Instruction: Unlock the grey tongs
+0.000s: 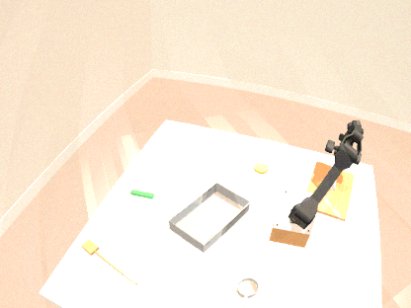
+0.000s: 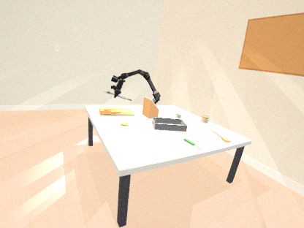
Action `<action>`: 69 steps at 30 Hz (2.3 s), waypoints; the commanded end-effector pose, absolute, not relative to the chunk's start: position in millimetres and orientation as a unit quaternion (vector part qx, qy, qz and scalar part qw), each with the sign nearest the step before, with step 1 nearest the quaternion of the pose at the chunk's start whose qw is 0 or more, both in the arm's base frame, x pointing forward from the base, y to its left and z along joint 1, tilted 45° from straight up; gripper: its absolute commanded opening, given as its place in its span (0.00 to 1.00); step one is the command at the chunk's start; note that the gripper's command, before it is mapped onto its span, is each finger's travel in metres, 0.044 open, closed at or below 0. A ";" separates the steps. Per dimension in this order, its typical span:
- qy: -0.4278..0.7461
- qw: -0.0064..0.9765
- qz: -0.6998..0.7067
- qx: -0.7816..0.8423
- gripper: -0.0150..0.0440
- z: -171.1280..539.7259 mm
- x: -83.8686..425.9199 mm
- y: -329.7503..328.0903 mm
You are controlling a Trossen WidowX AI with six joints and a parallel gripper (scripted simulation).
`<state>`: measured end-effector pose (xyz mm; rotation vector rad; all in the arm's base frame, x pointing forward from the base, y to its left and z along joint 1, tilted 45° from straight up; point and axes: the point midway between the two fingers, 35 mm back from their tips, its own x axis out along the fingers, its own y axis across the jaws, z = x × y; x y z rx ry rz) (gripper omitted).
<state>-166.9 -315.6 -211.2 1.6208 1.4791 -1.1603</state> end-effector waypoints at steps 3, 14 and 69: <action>0.545 0.352 -0.467 0.601 0.00 -209.0 -167.3 -320.9; 0.510 0.399 -0.513 0.563 0.00 -203.3 -167.7 -327.1; 0.389 0.546 -0.654 0.351 0.00 -129.4 -157.2 -321.8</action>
